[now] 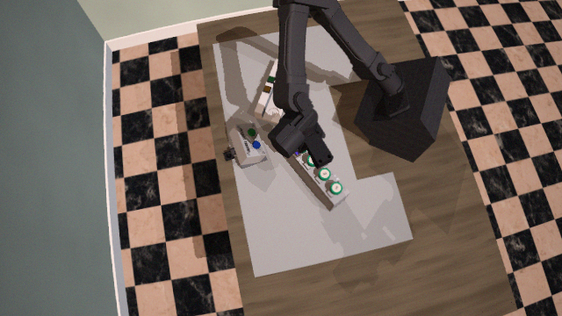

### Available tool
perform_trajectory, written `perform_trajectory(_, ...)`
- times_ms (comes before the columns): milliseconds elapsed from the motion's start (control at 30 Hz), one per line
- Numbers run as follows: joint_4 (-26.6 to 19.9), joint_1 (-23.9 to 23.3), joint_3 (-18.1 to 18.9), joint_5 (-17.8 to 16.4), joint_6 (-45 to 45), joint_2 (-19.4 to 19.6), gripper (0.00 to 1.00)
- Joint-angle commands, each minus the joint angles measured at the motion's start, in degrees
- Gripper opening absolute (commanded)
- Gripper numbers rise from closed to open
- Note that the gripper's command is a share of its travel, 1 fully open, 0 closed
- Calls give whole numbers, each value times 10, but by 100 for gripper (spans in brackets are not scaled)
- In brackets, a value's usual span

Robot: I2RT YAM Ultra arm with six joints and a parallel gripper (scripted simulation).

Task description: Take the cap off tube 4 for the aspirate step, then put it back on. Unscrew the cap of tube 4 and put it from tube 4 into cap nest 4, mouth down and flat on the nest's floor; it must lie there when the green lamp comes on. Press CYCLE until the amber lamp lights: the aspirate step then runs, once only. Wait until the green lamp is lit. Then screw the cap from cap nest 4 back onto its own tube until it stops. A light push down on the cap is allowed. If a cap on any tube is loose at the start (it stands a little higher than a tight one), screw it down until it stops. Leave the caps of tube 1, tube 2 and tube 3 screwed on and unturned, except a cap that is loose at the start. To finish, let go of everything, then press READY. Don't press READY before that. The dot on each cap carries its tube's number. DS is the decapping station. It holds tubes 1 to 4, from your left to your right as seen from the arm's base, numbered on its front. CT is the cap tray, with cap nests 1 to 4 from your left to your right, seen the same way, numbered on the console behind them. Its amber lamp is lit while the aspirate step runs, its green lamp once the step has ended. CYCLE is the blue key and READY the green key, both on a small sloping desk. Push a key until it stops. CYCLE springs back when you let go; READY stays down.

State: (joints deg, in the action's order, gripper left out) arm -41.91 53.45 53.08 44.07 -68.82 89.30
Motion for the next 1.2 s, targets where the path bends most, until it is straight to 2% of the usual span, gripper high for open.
perform_trajectory(0, -4, 3, 3, 0, -120, -3, 0)
perform_trajectory(33, -4, 3, 3, 0, -120, -3, 0)
perform_trajectory(267, -5, 3, 4, 0, -314, -3, 0)
perform_trajectory(600, -5, 3, 4, 0, -315, -3, 0)
perform_trajectory(633, -5, 3, 4, 0, -315, -3, 49)
perform_trajectory(967, -4, 3, 3, 0, -315, -3, 49)
perform_trajectory(1100, -4, 3, 3, 0, -124, -3, 49)
perform_trajectory(1167, -4, 3, 3, 0, -124, -3, 49)
